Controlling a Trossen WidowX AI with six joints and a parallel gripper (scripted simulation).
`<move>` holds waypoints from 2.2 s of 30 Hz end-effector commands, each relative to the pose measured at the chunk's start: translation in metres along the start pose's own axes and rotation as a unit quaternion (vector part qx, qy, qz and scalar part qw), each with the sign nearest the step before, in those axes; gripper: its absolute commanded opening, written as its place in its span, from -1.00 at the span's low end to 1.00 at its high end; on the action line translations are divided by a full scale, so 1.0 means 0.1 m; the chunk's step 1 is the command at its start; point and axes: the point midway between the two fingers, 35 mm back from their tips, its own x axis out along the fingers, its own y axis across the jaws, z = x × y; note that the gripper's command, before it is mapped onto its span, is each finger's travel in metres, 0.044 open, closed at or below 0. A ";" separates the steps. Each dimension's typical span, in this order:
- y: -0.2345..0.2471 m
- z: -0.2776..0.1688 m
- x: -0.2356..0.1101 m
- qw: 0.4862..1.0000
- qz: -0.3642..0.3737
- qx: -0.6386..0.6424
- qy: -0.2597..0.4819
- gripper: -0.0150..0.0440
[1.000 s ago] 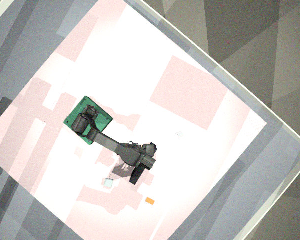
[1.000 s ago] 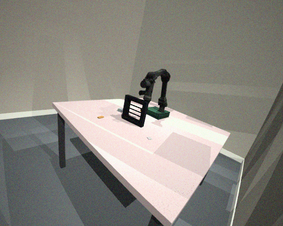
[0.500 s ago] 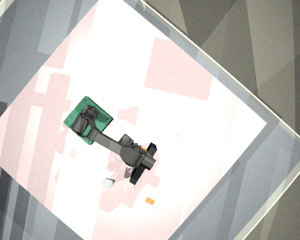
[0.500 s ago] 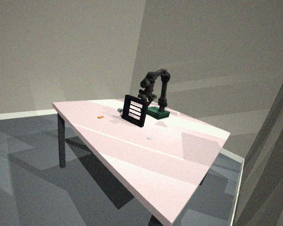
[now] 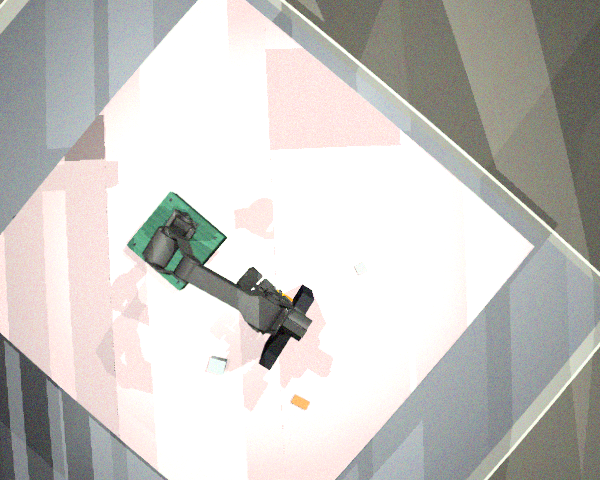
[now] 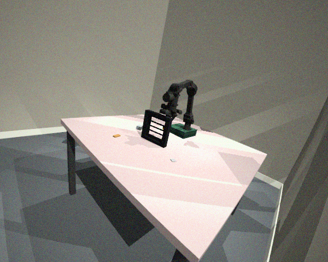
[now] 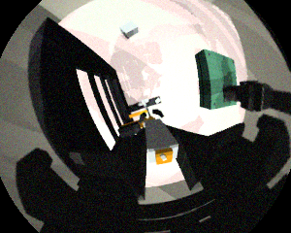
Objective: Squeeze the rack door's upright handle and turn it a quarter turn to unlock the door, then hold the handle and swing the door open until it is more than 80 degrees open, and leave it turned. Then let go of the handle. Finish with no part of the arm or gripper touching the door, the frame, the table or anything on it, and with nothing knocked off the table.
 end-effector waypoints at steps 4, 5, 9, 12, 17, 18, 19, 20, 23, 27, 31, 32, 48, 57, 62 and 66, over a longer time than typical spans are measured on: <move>0.00 0.00 0.00 1.000 0.000 0.001 -0.001 -0.39; 0.00 0.00 0.00 1.000 0.000 0.001 -0.001 -0.42; 0.00 0.01 0.00 1.000 0.000 -0.001 -0.001 -0.42; -0.02 0.02 0.00 1.000 0.000 -0.024 -0.001 -0.42; -0.05 0.04 0.00 0.997 0.000 -0.075 -0.002 -0.42; -0.06 0.05 0.00 0.996 0.000 -0.085 -0.002 -0.42; -0.06 0.05 0.00 0.996 0.000 -0.095 -0.002 -0.42; -0.07 0.06 0.00 0.995 0.000 -0.104 -0.002 -0.42; -0.09 0.07 0.00 0.991 -0.001 -0.133 -0.002 -0.42; -0.13 0.10 0.00 0.985 -0.001 -0.172 -0.002 -0.42; -0.17 0.14 0.00 0.978 -0.001 -0.209 -0.002 -0.42; -0.18 0.15 0.00 0.976 -0.001 -0.218 -0.002 -0.42; -0.39 0.36 0.00 0.937 -0.002 -0.350 -0.002 -0.42; -0.49 0.52 0.00 0.911 -0.003 -0.413 -0.003 -0.42; -0.54 0.61 0.00 0.895 -0.004 -0.446 -0.003 -0.42; -0.57 0.69 0.00 0.882 -0.004 -0.471 -0.003 -0.42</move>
